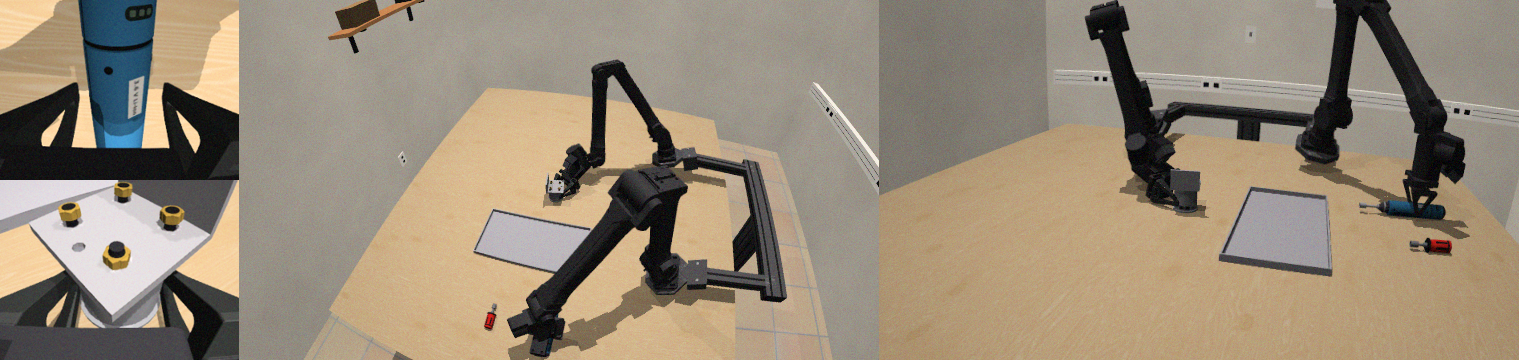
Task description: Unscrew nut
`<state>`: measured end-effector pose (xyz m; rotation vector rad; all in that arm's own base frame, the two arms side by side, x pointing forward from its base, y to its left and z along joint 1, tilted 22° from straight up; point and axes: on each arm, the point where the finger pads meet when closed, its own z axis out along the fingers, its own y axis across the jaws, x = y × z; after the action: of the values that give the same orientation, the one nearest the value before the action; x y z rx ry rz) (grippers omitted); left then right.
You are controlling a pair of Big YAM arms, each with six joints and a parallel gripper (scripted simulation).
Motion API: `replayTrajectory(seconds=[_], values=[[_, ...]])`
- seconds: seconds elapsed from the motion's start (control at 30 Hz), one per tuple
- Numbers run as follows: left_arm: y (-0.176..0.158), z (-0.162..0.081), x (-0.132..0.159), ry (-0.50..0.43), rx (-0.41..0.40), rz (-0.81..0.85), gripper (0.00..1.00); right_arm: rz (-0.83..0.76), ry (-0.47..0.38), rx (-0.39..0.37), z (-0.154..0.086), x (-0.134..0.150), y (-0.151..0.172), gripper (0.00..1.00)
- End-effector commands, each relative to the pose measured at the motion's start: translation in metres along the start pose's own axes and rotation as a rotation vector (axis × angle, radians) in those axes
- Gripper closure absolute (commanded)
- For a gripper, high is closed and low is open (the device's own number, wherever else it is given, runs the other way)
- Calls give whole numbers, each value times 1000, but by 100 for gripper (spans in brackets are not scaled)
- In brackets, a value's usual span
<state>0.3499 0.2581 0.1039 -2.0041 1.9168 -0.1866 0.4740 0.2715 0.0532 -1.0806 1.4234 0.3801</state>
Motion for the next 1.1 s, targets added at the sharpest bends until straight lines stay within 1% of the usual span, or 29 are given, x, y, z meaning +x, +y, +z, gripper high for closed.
replayTrajectory(seconds=[0.0,1.07], values=[[-1,8,4,8,-11,-3,35,-6,-13,6,3,-6,-3,41],[0,10,4,11,-17,-7,35,-6,-13,6,3,-6,-3,41]])
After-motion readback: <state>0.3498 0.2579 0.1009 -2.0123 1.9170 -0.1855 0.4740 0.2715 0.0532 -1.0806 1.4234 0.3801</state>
